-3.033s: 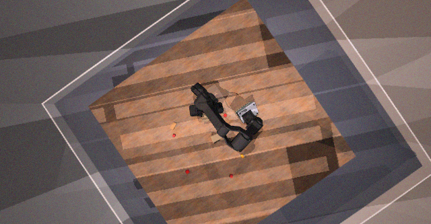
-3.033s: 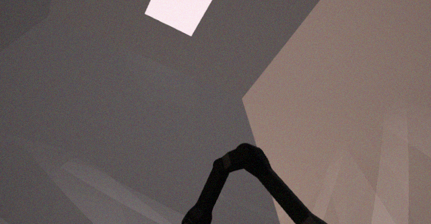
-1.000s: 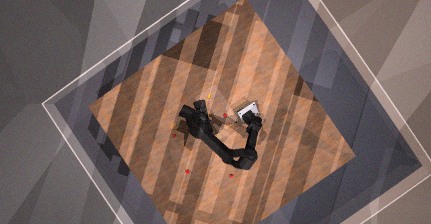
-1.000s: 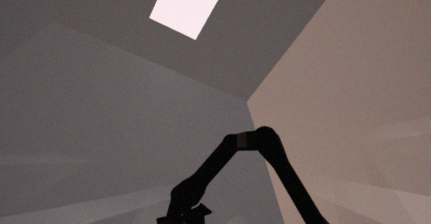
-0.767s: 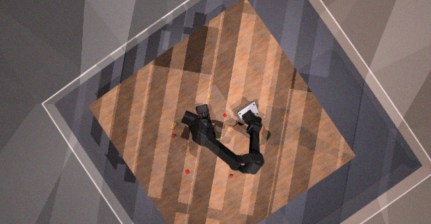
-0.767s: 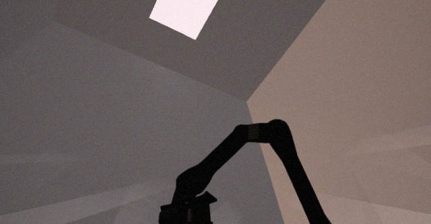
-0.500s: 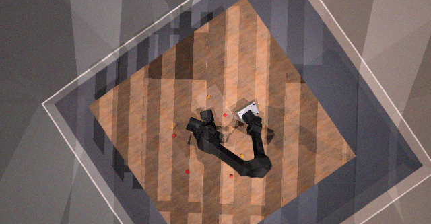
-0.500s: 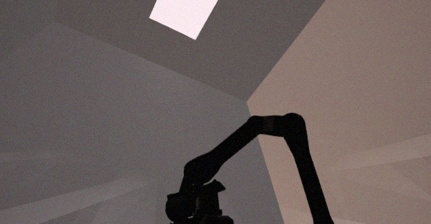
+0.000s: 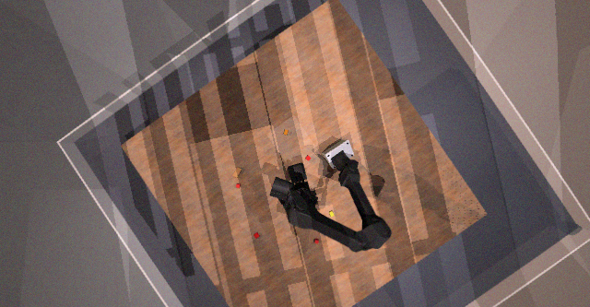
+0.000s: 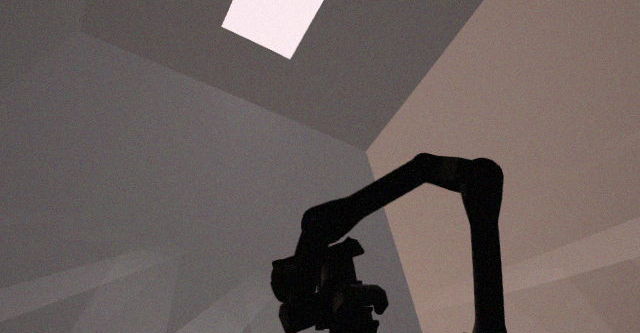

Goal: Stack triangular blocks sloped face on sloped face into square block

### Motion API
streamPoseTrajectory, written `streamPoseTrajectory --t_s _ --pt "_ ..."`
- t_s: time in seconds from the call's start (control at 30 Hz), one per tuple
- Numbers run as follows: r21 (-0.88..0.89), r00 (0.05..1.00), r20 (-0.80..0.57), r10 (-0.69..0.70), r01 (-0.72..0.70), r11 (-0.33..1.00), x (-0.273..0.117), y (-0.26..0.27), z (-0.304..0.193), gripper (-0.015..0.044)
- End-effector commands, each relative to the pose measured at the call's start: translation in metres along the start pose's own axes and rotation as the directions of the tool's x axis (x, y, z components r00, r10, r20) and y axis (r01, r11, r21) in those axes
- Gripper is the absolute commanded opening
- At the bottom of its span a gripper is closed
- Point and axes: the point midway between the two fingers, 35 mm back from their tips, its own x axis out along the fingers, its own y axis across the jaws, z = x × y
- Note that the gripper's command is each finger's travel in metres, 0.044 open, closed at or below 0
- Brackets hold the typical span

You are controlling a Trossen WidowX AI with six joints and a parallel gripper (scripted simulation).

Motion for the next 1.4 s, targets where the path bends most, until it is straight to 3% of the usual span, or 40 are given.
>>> streamPoseTrajectory --t_s 0.0,0.37,0.9,1.37 --pt "0.006 1.0 0.0 0.007 -0.007 1.0 -0.001 0.014 -0.012 0.0" --pt "0.006 1.0 -0.001 0.008 -0.008 1.0 0.0 0.037 -0.03 0.0" --pt "0.004 1.0 0.0 0.009 -0.009 1.0 0.068 0.038 -0.002 0.0" --pt "0.003 1.0 0.0 0.011 -0.011 1.0 0.099 0.038 0.008 0.0"
